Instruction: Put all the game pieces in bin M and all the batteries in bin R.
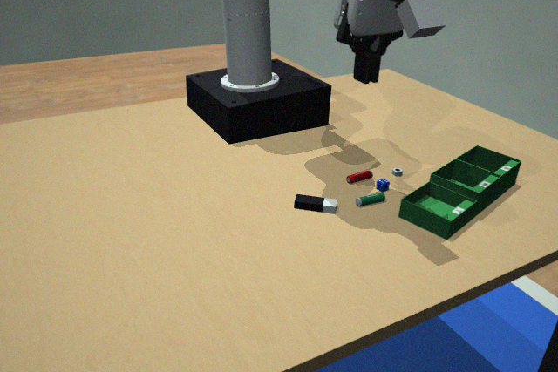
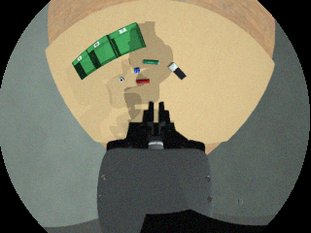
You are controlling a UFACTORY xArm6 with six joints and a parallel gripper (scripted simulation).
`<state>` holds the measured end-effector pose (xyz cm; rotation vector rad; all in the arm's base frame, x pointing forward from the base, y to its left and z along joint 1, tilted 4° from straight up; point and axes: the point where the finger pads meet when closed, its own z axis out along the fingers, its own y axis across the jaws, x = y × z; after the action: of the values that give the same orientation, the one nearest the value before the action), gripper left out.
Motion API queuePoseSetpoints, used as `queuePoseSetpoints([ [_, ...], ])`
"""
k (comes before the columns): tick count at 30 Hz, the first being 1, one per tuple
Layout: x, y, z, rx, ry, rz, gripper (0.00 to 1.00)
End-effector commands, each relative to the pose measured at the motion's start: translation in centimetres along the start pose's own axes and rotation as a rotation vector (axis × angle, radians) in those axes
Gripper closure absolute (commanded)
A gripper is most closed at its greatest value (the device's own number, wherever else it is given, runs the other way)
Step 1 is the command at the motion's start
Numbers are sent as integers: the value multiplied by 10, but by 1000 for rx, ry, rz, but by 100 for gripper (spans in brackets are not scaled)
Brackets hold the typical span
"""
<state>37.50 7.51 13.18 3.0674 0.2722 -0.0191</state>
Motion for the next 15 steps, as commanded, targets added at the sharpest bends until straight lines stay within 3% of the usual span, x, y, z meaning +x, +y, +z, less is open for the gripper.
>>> queuePoseSetpoints([
  [1,11,-7,10,0,4,-100,93],
  [5,32,-22,32,0,4,-261,93],
  [7,32,-22,32,0,4,-261,93],
  [15,72,-51,76,0,5,-261,93],
])
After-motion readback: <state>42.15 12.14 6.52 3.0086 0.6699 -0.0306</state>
